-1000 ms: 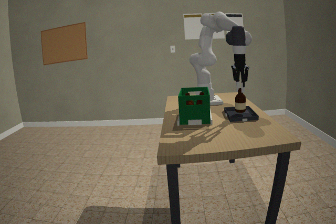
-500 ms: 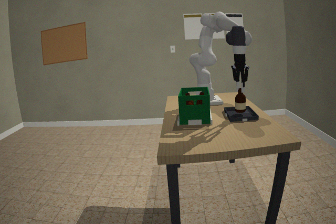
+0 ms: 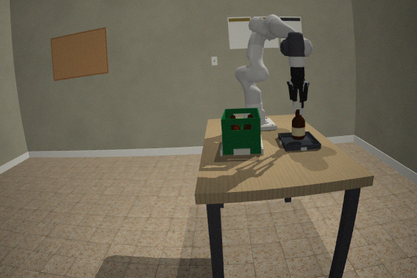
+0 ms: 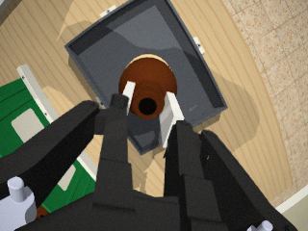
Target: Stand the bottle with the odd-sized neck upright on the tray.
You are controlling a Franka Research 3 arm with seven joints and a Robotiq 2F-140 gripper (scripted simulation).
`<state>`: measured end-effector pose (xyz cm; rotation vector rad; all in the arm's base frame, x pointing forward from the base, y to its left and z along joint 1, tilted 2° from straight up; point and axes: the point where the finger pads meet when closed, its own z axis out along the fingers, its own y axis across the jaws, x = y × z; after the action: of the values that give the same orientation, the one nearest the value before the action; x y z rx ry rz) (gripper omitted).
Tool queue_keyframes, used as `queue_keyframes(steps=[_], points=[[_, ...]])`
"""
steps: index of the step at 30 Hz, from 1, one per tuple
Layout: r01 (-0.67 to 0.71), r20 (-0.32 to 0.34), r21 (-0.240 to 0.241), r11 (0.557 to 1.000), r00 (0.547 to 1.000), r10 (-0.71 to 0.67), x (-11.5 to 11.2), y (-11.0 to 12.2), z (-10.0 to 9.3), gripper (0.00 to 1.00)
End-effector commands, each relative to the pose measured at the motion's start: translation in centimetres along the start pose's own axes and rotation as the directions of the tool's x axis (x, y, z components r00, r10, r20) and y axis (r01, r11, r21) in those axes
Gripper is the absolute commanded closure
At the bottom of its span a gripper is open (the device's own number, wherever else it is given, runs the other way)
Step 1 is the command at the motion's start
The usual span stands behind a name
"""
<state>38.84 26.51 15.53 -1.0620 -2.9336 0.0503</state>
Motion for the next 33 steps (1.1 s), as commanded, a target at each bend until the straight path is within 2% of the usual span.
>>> queue_keyframes(steps=[1,33], points=[[-0.003,0.001,-0.006,1.000,1.000,0.003,-0.04,0.15,-0.09,0.90],[-0.003,0.001,-0.006,1.000,1.000,0.003,-0.04,0.18,0.69,0.90]])
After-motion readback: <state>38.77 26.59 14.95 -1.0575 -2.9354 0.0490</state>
